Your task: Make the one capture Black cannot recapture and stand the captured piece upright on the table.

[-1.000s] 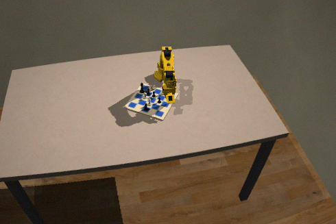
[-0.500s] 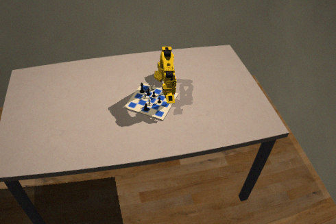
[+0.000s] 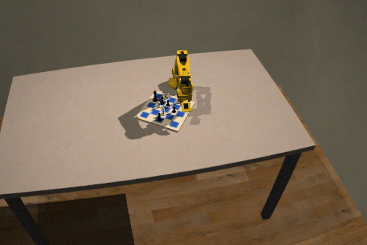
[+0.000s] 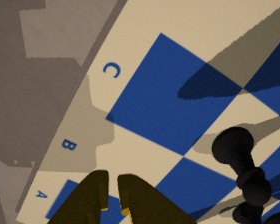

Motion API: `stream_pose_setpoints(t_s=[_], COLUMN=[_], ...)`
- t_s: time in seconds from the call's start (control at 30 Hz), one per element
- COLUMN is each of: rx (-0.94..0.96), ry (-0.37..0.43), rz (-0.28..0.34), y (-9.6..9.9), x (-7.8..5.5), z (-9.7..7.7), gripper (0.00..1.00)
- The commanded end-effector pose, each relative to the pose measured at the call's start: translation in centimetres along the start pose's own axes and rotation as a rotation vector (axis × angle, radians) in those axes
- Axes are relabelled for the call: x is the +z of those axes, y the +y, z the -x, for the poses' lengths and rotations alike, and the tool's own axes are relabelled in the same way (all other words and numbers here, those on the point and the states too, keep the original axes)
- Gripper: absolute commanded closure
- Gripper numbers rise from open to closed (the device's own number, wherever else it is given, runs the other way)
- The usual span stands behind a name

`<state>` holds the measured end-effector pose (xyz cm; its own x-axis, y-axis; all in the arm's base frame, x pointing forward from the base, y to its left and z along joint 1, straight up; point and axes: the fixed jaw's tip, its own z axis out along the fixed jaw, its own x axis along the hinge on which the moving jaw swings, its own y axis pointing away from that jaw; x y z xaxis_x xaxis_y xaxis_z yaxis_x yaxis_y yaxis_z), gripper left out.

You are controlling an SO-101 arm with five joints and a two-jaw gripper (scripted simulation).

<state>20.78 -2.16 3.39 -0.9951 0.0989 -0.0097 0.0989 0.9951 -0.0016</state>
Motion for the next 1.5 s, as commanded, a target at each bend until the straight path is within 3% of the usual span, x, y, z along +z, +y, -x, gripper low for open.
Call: stream_pose_setpoints(t_s=[0.0,0.2,0.43,0.9,1.07,1.33,1.4,1.47], rx=[-0.008,-0.008,-0.007,0.042,0.228,0.74,0.74,0.873], ry=[-0.016,-0.016,-0.051,-0.067,-0.061,-0.045,-0.045,-0.041], rz=[0.001,0.001,0.0,-0.001,0.001,0.003,0.003,0.003], y=[0.3,0.2,0.2,-0.1,-1.4,-4.6,-4.6,-5.3], x=[-1.8,-4.3,-5.7,-6.1,-6.1,-6.1,-6.1,-6.1], z=[0.2,0.1,0.1,0.0,-0.5,-2.3,-2.3,-2.8], gripper=[1.0,1.0,1.0,1.0,0.98,0.95,0.95,0.94])
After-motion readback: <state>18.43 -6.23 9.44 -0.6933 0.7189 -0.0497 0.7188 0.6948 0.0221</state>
